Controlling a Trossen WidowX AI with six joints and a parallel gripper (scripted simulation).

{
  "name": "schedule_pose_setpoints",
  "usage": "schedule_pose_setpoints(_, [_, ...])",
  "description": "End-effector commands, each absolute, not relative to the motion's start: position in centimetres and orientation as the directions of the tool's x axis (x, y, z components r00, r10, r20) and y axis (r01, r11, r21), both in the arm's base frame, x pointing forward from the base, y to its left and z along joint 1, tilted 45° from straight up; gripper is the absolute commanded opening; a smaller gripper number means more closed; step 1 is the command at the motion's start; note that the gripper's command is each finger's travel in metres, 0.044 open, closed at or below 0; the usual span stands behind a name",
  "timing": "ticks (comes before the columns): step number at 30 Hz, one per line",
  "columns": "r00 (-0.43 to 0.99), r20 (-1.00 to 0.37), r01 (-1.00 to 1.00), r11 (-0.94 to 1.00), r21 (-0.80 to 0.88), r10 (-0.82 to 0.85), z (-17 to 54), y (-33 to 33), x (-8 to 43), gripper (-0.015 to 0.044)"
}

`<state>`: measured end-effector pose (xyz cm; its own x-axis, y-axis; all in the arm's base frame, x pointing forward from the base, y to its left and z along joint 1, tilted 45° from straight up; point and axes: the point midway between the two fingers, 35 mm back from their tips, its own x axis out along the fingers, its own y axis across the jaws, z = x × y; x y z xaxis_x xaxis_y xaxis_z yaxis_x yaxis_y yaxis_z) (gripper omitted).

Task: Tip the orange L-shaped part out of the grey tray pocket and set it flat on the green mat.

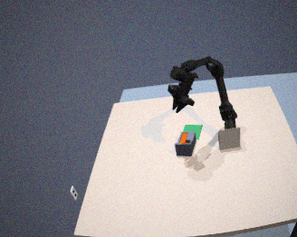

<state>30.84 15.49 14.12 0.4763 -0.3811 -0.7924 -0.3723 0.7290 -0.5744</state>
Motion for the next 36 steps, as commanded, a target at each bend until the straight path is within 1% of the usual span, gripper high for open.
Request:
schedule_pose_setpoints(1, [0.263, -0.791, -0.088, 0.803, -0.590, -0.552, 8.8, 10.6, 31.7, 0.0180])
schedule_pose_setpoints(5, [0.097, -0.762, 0.127, 0.768, -0.628, -0.640, 5.5, 6.9, 31.4, 0.0180])
schedule_pose_setpoints(9, [-0.057, -0.719, 0.301, 0.674, -0.674, -0.693, 2.8, 3.7, 30.6, 0.0180])
schedule_pose_setpoints(18, [-0.066, -0.716, 0.311, 0.667, -0.677, -0.695, 2.4, 3.3, 30.5, 0.0180])
schedule_pose_setpoints(25, [-0.065, -0.714, 0.311, 0.666, -0.678, -0.697, -2.4, -1.5, 30.1, 0.0180])
schedule_pose_setpoints(36, [-0.065, -0.714, 0.311, 0.665, -0.679, -0.697, -3.0, -2.1, 30.0, 0.0180])
